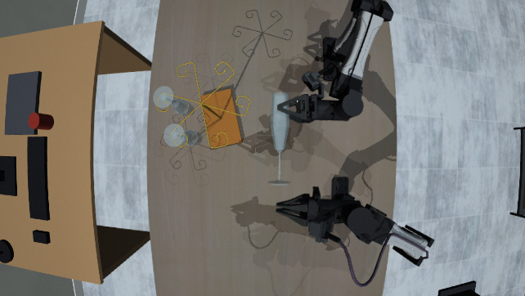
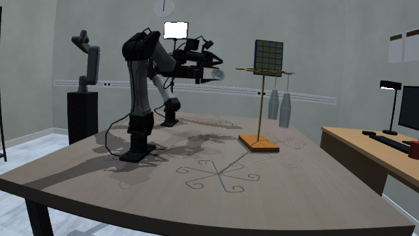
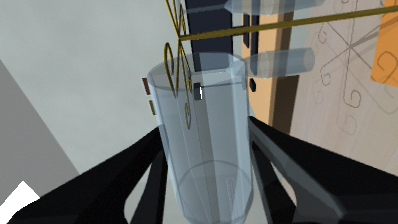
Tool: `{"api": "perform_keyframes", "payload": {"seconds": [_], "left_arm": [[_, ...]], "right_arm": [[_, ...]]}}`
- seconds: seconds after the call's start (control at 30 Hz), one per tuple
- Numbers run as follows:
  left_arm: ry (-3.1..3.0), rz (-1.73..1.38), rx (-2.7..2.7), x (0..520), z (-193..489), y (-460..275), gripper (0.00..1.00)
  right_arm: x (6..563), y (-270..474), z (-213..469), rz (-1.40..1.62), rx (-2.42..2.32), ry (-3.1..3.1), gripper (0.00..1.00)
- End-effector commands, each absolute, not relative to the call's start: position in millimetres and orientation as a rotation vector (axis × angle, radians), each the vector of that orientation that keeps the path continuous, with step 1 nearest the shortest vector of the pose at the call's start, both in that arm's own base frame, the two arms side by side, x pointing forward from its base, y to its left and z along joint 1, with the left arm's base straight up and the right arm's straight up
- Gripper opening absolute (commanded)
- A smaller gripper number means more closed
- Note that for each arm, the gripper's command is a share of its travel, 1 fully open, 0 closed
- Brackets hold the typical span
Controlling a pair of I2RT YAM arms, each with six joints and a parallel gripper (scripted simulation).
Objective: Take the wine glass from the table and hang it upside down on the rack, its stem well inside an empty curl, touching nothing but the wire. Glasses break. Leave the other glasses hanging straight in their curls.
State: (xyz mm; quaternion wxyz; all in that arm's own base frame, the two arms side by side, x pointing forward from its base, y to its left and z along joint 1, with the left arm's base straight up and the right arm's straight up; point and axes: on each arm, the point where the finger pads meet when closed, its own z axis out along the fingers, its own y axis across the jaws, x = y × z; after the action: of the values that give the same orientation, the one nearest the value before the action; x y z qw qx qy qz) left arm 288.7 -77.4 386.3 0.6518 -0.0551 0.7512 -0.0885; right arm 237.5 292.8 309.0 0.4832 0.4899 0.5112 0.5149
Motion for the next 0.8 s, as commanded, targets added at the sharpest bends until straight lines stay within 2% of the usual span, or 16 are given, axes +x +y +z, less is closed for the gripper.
{"api": "perform_keyframes", "payload": {"seconds": [0.0, 0.17, 0.4, 0.43, 0.57, 0.63, 0.77], "left_arm": [[1.714, -0.190, -0.195, 280.4, 391.1, -75.0, 0.15], [1.728, -0.190, -0.219, 267.5, 386.9, -73.3, 0.15], [1.752, -0.171, -0.288, 222.5, 373.8, -60.2, 0.15], [1.779, -0.177, -0.233, 235.8, 366.4, -77.4, 0.15], [1.758, -0.221, -0.237, 220.5, 374.0, -71.5, 0.15], [1.850, -0.119, -0.163, 228.0, 337.9, -89.1, 0.15], [1.822, -0.136, -0.185, 222.9, 353.3, -88.0, 0.15]], "right_arm": [[238.1, 289.9, 316.9, 1.308, 1.230, 1.196, 0.00], [238.1, 289.9, 316.9, 1.308, 1.230, 1.196, 0.00], [238.1, 289.9, 316.9, 1.308, 1.230, 1.196, 0.00], [238.1, 289.9, 316.9, 1.308, 1.230, 1.196, 0.00], [238.1, 289.9, 316.9, 1.308, 1.230, 1.196, 0.00], [238.1, 289.9, 316.9, 1.308, 1.230, 1.196, 0.00], [238.1, 289.9, 316.9, 1.308, 1.230, 1.196, 0.00]]}}
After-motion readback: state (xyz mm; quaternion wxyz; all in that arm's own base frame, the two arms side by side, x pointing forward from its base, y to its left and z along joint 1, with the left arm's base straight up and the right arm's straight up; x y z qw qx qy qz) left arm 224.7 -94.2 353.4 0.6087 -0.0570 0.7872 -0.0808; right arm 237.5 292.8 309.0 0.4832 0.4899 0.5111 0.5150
